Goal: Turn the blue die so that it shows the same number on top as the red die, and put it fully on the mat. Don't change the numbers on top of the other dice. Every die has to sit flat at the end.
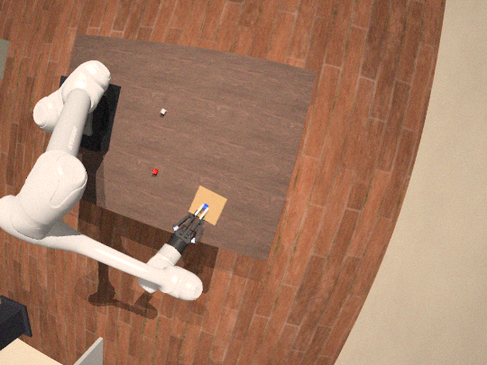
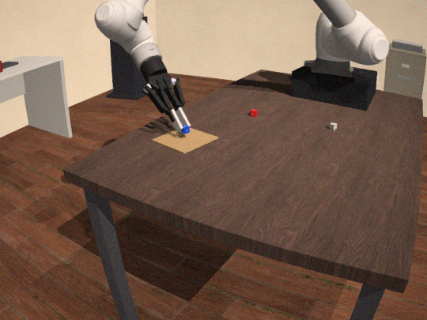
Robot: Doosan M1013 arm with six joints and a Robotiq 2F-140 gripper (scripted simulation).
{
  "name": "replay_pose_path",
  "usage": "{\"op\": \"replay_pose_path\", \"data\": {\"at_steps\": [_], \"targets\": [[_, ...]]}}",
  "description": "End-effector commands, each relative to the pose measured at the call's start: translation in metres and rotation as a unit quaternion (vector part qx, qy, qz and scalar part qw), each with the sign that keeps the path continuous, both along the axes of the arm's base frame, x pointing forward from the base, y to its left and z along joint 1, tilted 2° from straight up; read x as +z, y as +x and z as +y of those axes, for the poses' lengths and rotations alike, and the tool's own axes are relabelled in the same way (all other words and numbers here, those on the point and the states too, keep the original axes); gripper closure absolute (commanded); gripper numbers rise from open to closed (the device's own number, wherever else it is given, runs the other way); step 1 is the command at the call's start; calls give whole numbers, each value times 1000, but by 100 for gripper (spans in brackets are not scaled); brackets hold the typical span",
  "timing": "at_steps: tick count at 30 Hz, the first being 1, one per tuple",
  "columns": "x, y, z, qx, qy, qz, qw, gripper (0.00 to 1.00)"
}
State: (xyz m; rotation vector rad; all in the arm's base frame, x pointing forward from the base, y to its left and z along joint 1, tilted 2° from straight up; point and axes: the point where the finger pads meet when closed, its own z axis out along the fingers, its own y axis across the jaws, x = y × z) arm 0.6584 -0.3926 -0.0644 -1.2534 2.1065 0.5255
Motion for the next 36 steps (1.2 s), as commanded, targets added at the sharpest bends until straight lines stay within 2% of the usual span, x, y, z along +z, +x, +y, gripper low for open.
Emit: {"op": "replay_pose_path", "data": {"at_steps": [1,36], "targets": [[-7,0,-1,-4,0,-3,1000,82],[-10,0,-1,-4,0,-3,1000,82]]}}
